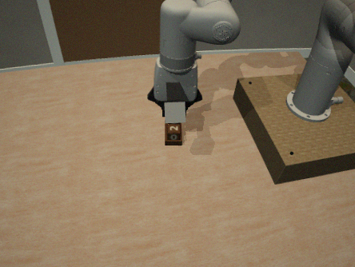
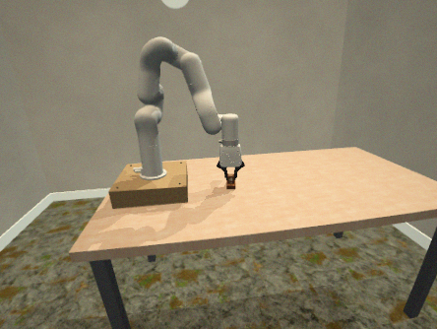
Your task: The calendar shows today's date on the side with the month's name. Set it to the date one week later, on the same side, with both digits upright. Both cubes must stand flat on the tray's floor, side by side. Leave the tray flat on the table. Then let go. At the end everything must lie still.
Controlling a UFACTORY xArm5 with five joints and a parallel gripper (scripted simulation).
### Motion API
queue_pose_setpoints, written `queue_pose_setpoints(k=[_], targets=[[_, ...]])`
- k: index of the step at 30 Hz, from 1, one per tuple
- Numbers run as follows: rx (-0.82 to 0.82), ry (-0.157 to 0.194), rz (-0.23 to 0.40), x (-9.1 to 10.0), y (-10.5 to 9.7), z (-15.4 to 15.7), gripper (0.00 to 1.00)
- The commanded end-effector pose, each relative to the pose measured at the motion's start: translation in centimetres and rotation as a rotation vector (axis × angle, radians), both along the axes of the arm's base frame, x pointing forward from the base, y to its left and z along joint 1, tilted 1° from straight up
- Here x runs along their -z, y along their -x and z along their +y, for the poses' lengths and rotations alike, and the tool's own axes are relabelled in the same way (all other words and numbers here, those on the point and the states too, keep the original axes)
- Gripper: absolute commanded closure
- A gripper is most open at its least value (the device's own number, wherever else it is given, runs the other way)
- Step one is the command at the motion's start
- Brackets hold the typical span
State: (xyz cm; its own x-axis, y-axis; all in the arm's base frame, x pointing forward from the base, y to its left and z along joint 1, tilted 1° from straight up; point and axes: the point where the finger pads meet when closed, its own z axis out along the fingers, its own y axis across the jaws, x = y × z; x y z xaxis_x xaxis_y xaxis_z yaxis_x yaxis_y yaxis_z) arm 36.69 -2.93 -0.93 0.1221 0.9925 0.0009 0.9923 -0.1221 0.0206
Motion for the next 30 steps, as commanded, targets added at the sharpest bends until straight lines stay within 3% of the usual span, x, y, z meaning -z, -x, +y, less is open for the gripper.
queue_pose_setpoints(k=[1, 8, 21, 24, 25, 26, 28, 29, 30], targets=[[0.000, 0.000, -0.002, -3.3, 0.0, 0.0, 0.71], [0.000, 0.000, -0.002, -7.2, 0.1, 0.0, 0.71], [0.000, 0.000, -0.002, -7.6, 0.0, 0.2, 0.71], [0.000, -0.003, -0.001, -7.3, -1.1, 4.9, 0.71], [0.000, -0.003, -0.001, -7.3, -1.1, 4.9, 0.71], [0.000, -0.004, 0.000, -7.1, -1.4, 7.5, 0.71], [0.000, -0.004, 0.000, -7.1, -1.4, 7.5, 0.71], [0.000, -0.005, 0.000, -6.9, -1.5, 9.9, 0.71], [0.000, -0.005, 0.000, -6.9, -1.5, 9.9, 0.71]])
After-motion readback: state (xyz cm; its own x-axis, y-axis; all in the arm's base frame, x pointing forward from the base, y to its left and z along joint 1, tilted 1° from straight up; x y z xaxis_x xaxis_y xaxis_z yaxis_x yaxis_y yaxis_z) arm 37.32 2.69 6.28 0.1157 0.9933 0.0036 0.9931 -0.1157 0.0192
